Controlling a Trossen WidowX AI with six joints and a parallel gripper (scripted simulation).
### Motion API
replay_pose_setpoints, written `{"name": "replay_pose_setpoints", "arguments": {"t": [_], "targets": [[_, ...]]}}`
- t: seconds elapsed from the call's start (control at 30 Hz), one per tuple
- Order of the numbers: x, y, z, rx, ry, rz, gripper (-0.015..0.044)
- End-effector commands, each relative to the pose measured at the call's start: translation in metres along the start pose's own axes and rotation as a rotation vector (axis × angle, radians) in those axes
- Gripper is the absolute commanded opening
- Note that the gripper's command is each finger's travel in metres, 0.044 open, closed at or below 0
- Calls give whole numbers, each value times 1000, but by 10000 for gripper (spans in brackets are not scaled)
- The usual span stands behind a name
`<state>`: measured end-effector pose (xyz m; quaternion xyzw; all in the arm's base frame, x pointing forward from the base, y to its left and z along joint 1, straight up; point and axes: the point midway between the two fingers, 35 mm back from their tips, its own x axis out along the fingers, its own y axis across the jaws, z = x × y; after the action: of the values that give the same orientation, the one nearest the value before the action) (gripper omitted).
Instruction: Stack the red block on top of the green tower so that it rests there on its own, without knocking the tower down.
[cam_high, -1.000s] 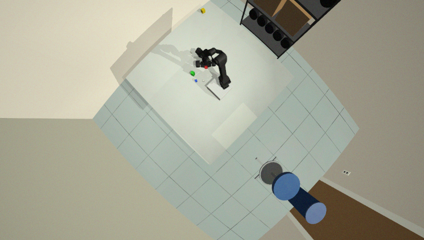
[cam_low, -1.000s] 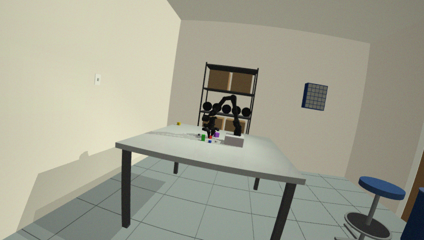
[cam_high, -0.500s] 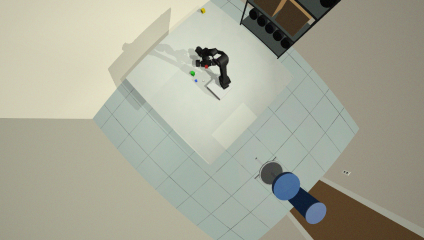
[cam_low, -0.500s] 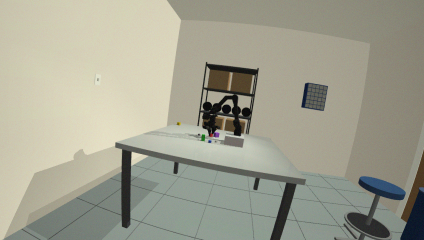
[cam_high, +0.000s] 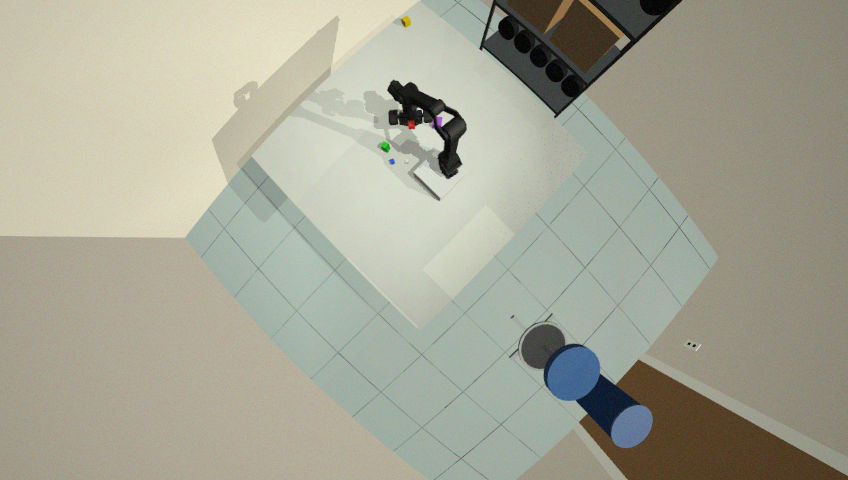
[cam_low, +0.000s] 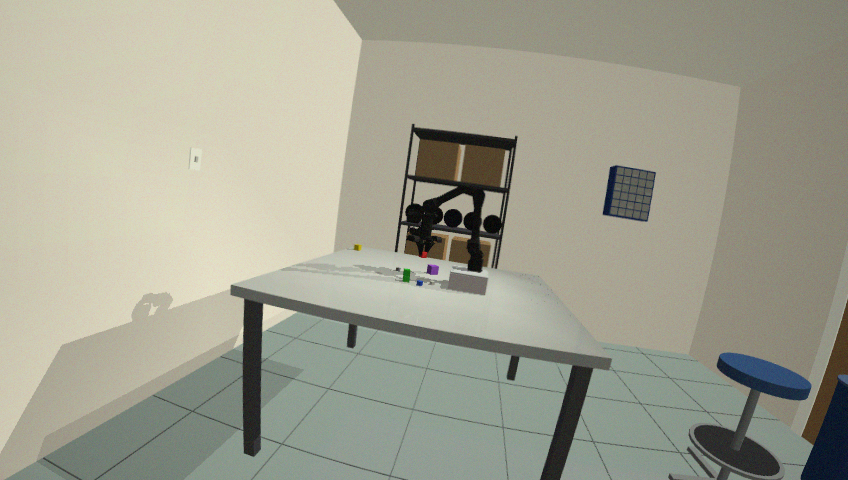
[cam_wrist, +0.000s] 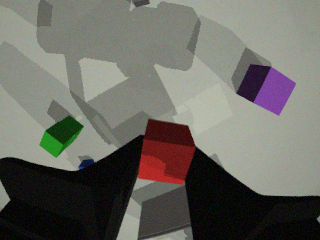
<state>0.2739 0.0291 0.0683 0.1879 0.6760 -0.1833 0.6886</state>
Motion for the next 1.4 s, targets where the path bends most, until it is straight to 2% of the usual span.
{"name": "replay_pose_setpoints", "arguments": {"t": [0.0, 0.27, 0.67, 1.1, 1.27, 1.37], "targets": [[-15, 1, 1, -1, -4, 9, 0], [-15, 4, 1, -1, -4, 9, 0], [-18, 67, -19, -1, -2, 15, 0], [-18, 132, -62, -1, 2, 21, 0], [-17, 139, -68, -1, 3, 21, 0], [-3, 139, -68, -1, 3, 21, 0]]}}
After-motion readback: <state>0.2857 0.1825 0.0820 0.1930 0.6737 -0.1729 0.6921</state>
